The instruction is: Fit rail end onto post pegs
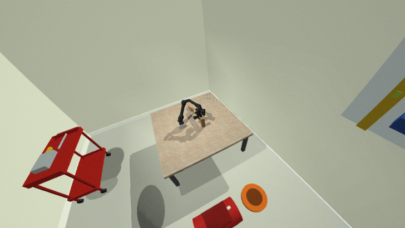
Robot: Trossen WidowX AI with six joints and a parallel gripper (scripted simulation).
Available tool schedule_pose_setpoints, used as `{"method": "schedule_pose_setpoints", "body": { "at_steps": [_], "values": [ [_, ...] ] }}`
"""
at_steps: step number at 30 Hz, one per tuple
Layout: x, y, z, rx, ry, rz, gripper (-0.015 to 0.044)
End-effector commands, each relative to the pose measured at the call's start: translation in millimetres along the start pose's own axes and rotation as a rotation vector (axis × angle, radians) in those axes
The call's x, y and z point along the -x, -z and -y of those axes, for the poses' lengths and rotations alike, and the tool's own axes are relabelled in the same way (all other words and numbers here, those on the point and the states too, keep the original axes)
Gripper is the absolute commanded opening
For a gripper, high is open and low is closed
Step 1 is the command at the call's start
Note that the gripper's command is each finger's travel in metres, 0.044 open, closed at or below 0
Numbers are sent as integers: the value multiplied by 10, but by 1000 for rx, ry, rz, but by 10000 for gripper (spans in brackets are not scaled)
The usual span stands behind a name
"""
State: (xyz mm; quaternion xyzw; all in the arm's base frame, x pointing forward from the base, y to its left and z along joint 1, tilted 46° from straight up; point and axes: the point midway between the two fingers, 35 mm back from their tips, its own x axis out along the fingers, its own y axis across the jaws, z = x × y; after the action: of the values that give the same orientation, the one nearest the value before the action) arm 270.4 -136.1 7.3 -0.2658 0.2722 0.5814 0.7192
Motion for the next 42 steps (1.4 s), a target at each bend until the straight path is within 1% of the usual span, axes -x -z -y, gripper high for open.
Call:
{"method": "schedule_pose_setpoints", "body": {
  "at_steps": [1, 42],
  "values": [
    [20, 30, 4, -1, 7, -3, 0],
    [22, 154, 5, 0, 7, -4, 0]
  ]
}}
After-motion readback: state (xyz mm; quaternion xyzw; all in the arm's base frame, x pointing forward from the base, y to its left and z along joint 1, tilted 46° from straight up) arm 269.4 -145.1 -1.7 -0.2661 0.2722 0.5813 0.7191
